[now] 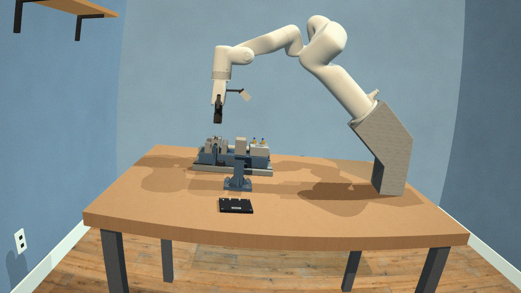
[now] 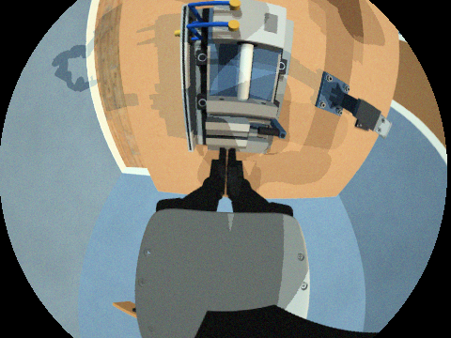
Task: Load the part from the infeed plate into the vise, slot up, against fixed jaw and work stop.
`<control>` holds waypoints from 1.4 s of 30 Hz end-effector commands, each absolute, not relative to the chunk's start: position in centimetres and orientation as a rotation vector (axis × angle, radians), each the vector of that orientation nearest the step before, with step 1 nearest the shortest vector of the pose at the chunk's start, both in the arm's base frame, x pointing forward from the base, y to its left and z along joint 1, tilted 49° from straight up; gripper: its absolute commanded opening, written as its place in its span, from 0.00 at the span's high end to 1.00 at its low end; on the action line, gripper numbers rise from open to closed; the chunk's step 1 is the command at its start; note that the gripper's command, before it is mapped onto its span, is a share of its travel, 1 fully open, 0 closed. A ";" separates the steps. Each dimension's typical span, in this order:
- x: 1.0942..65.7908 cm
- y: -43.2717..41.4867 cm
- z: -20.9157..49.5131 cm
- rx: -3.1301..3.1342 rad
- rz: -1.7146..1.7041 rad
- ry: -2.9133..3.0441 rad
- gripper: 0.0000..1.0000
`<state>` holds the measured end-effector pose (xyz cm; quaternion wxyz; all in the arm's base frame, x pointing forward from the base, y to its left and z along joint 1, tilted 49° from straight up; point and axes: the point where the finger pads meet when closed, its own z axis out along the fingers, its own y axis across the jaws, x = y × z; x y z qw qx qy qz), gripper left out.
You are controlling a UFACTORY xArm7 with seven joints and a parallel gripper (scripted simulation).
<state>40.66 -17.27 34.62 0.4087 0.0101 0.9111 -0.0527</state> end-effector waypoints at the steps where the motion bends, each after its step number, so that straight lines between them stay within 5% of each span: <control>1: 40.6 -17.3 34.8 0.026 -0.134 2.293 1.00; 42: 40.3 -21.8 35.1 0.026 -0.134 2.293 1.00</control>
